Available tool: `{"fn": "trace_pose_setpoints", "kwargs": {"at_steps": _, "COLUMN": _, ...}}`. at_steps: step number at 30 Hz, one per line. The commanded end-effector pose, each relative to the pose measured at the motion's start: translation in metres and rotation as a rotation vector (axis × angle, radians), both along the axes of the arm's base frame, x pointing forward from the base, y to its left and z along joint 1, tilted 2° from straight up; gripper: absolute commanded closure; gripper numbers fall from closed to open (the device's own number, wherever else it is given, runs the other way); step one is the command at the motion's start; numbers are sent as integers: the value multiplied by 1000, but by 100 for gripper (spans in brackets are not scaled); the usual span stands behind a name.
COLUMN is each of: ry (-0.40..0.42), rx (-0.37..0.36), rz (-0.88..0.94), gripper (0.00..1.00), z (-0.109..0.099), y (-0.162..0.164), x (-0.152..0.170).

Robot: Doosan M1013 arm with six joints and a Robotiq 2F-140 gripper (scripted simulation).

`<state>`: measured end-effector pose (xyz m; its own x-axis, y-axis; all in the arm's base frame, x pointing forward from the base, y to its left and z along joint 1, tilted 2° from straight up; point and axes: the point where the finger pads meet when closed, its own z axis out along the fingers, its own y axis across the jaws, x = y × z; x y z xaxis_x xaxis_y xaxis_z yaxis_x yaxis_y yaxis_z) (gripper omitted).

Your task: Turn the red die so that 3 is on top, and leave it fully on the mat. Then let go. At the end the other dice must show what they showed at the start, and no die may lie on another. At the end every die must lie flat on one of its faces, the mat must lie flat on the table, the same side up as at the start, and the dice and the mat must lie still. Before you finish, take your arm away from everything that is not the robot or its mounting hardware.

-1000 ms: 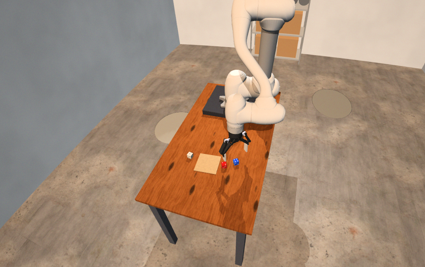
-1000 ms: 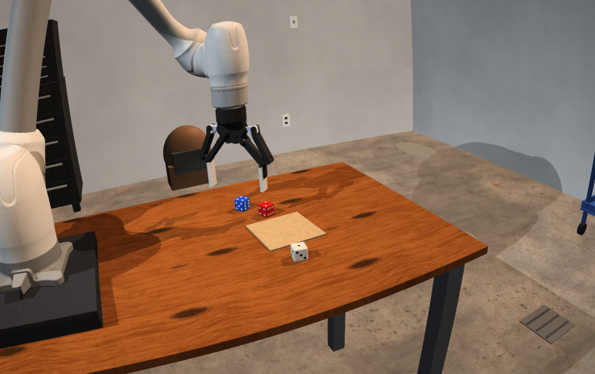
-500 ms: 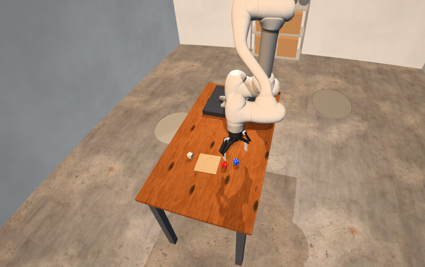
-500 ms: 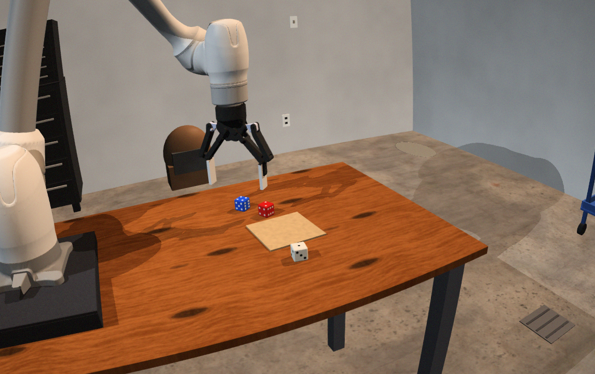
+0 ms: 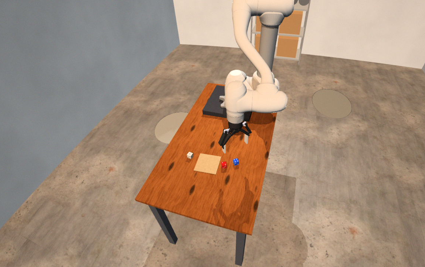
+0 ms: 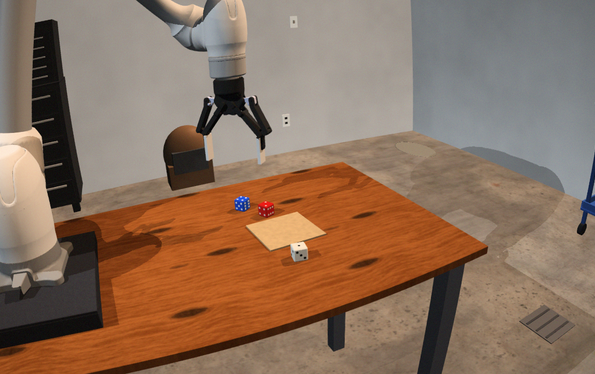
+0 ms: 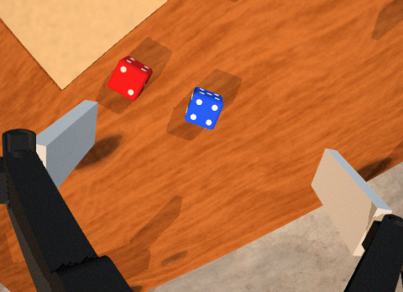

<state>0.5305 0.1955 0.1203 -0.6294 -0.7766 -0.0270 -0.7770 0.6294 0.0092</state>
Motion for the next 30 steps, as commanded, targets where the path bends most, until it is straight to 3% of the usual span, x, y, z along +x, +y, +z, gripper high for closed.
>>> {"fn": "trace_pose_setpoints", "kwargs": {"at_steps": 1, "ry": 0, "rx": 0, "rz": 0, "gripper": 0, "z": 11, "y": 0, "x": 0}}
{"fn": "trace_pose_setpoints", "kwargs": {"at_steps": 12, "ry": 1, "rx": 0, "rz": -4, "gripper": 0, "z": 12, "y": -1, "x": 1}}
{"fn": "trace_pose_setpoints", "kwargs": {"at_steps": 21, "ry": 9, "rx": 3, "rz": -335, "gripper": 0, "z": 8, "y": -50, "x": 57}}
{"fn": "trace_pose_setpoints", "kwargs": {"at_steps": 30, "ry": 10, "rx": 3, "rz": -339, "gripper": 0, "z": 8, "y": -51, "x": 58}}
